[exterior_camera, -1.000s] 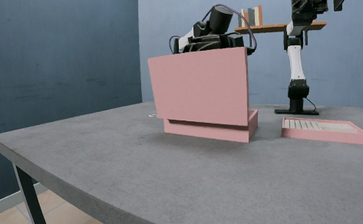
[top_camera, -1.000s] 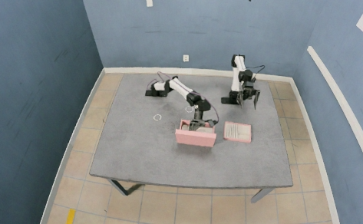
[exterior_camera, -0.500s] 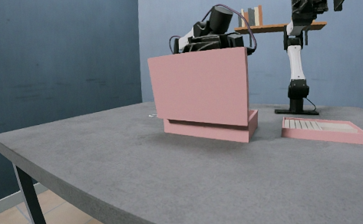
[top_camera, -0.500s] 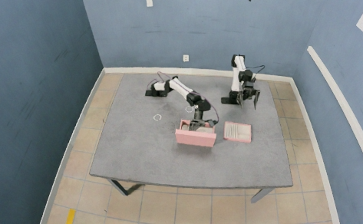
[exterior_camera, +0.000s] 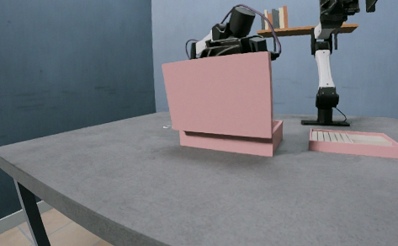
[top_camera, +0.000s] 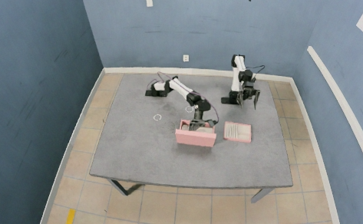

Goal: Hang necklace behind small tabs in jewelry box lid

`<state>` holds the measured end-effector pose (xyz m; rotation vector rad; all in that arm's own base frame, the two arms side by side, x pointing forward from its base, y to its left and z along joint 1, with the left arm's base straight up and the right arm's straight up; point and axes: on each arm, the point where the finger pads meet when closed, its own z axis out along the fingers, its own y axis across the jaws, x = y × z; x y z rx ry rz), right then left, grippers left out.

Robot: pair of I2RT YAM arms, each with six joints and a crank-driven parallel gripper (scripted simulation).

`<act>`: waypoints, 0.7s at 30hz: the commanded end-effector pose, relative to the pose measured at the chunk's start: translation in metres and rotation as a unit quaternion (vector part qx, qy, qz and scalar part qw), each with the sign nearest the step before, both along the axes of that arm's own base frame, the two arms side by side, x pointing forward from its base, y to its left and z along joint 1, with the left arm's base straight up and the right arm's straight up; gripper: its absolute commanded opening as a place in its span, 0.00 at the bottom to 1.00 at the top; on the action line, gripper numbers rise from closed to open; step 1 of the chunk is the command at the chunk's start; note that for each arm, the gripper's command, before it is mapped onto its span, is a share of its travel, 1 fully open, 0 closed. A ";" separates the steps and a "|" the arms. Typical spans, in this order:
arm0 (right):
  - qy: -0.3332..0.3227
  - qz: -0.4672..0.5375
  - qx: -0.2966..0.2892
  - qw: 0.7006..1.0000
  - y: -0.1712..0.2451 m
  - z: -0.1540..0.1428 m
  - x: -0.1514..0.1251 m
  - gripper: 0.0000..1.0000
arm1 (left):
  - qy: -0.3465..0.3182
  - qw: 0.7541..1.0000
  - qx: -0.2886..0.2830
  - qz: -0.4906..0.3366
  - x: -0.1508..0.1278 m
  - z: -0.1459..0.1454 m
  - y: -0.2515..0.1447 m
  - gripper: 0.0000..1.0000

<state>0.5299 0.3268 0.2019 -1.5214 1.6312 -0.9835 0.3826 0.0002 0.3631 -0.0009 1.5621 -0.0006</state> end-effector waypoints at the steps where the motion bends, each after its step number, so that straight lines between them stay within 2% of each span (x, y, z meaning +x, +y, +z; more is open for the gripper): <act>1: -0.002 0.002 0.004 1.000 0.004 0.001 0.001 0.00 | -0.011 1.000 0.002 0.005 -0.004 0.009 0.003 1.00; 3: 0.001 0.003 0.002 1.000 0.006 -0.003 0.000 0.00 | -0.011 1.000 0.002 0.005 -0.004 0.009 0.003 1.00; 11: -0.008 0.001 0.011 1.000 0.003 0.011 0.000 0.00 | -0.011 1.000 0.002 0.005 -0.004 0.009 0.003 1.00; 12: -0.009 0.003 0.013 1.000 0.005 0.012 -0.001 0.10 | -0.011 1.000 0.002 0.005 -0.004 0.009 0.003 1.00; 16: -0.017 0.000 0.014 1.000 0.002 0.023 -0.002 0.10 | -0.011 1.000 0.002 0.005 -0.004 0.009 0.003 1.00; 21: -0.019 0.003 0.015 1.000 0.006 0.022 -0.003 0.10 | -0.011 1.000 0.002 0.005 -0.004 0.009 0.003 1.00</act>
